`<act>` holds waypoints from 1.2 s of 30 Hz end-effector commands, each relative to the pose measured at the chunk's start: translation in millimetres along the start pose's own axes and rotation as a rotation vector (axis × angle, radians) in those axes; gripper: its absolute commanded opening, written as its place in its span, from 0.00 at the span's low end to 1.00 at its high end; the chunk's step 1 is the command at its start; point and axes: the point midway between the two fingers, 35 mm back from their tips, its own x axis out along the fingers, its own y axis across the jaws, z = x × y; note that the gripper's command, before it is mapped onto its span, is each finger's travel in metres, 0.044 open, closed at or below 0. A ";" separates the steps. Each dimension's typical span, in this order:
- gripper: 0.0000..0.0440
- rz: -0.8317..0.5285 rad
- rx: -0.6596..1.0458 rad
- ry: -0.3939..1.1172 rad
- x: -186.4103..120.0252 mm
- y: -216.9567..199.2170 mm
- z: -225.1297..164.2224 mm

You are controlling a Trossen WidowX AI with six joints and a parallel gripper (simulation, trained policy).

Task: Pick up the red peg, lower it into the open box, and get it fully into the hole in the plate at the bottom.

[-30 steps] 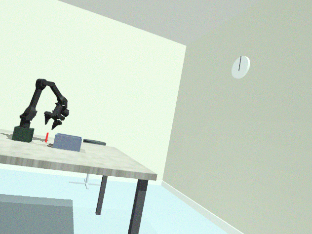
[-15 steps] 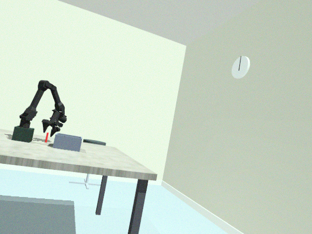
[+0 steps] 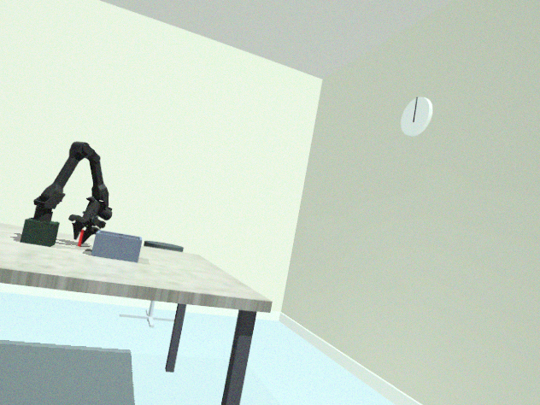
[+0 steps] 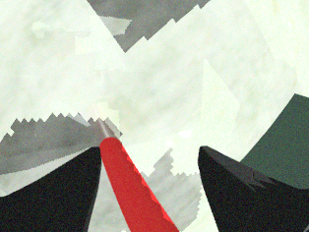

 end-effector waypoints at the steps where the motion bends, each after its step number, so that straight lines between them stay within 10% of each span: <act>1: 0.29 -0.024 -0.005 0.010 9.1 -3.2 -2.8; 8: 0.00 -0.061 -0.011 0.002 10.1 -8.4 -0.5; 36: 0.00 -0.020 0.042 -0.136 -86.2 -25.3 58.9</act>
